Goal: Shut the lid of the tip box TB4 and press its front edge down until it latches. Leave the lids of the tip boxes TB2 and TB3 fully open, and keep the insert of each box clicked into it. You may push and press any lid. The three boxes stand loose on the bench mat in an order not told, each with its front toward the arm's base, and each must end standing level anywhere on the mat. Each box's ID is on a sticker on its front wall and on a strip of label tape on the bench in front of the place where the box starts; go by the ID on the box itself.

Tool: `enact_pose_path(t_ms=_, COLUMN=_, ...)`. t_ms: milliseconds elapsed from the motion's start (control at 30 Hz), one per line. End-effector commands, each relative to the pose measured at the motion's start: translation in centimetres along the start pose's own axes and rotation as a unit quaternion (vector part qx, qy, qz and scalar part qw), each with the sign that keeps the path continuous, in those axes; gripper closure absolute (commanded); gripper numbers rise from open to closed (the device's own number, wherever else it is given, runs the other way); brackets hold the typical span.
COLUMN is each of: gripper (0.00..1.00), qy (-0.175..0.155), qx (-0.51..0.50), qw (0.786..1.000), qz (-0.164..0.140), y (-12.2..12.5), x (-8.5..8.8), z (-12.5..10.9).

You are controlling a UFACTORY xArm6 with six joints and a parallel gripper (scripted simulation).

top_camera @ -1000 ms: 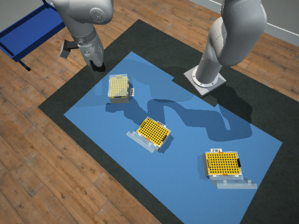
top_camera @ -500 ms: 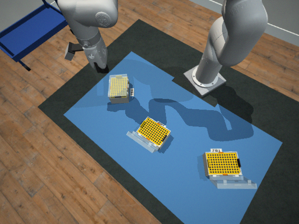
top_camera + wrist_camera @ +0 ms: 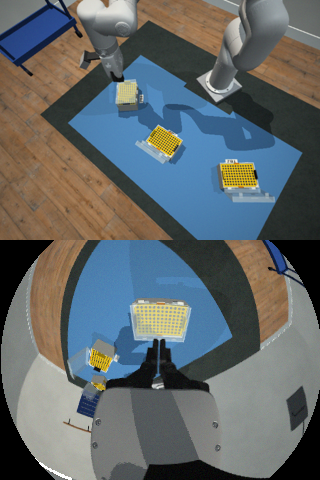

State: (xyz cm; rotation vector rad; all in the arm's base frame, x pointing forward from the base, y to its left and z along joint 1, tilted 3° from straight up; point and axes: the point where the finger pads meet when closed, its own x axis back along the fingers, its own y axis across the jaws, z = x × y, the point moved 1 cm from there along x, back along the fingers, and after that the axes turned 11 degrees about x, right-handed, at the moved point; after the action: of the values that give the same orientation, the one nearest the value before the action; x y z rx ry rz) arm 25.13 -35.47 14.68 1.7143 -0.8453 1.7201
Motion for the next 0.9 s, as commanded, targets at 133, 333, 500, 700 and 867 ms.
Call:
enact_pose_path(t_ms=133, gripper=1.00, qy=0.003, qx=0.000, qw=1.000, qz=0.000, y=-0.2, x=-1.2, z=-1.2)
enact_pose_path(t_ms=333, gripper=1.00, qy=0.003, qx=0.000, qw=1.000, qz=0.000, y=-0.5, x=-2.4, z=-2.2)
enact_pose_path(t_ms=500, gripper=1.00, qy=0.003, qx=0.000, qw=1.000, qz=0.000, y=-0.6, x=-3.3, z=-3.1)
enact_pose_path(t_ms=700, gripper=1.00, qy=0.003, qx=0.000, qw=1.000, qz=0.000, y=-0.7, x=-3.8, z=-3.6)
enact_pose_path(t_ms=867, gripper=1.00, qy=0.003, qx=0.000, qw=1.000, qz=0.000, y=-0.7, x=-3.8, z=-3.6)
